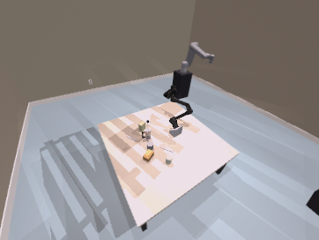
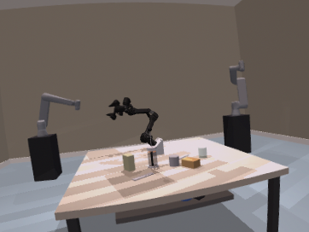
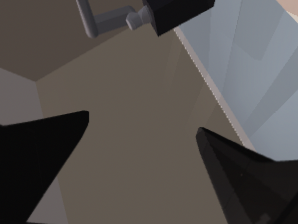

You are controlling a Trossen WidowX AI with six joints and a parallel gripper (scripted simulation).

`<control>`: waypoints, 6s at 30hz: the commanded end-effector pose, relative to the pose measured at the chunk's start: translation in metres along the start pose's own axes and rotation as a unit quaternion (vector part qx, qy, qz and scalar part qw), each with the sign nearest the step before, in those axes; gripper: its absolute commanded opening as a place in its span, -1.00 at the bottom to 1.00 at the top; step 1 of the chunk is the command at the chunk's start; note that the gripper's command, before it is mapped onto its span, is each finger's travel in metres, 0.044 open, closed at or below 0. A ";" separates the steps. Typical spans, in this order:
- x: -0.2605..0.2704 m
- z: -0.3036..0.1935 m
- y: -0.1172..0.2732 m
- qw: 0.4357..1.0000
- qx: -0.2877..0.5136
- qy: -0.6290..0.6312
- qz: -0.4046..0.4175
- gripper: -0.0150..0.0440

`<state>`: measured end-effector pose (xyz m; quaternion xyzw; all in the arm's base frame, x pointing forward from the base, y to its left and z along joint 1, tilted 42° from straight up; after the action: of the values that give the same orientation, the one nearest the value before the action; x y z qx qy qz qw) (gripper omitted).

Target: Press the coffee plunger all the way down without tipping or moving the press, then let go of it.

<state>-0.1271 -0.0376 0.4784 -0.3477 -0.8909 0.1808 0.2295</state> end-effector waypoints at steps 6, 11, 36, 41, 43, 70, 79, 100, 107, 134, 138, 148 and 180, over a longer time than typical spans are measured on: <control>-0.056 -0.034 -0.013 0.990 0.079 0.046 -0.103 1.00; -0.091 -0.050 -0.010 0.977 0.125 0.081 -0.155 1.00; -0.284 -0.123 0.198 0.610 0.507 0.475 -0.380 1.00; -0.276 -0.124 0.285 0.440 0.640 0.551 -0.306 1.00; -0.266 -0.121 0.318 0.368 0.687 0.573 -0.253 1.00; -0.209 -0.044 0.445 0.046 0.791 0.587 0.166 1.00; -0.218 -0.047 0.449 0.044 0.791 0.587 0.164 1.00; -0.245 -0.055 0.457 0.047 0.790 0.588 0.166 0.91; -0.245 -0.055 0.457 0.047 0.790 0.588 0.166 0.29; -0.260 -0.044 0.460 0.045 0.791 0.587 0.164 -0.07; -0.265 -0.040 0.461 0.045 0.792 0.587 0.164 -0.07; -0.279 -0.031 0.463 0.045 0.792 0.587 0.163 -0.07; -0.322 -0.001 0.462 0.047 0.791 0.587 0.166 -0.07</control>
<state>0.3319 0.0689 0.1821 -0.0925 0.2670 0.5589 0.7796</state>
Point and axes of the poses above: the point midway between the two fingers, 35 mm back from their tips, its own y axis back along the fingers, its own x axis across the jaws, z = x × y, the point moved 1 cm from there along y, back along the fingers, and after that the axes turned 5 degrees about -y, right-handed, at the moved point
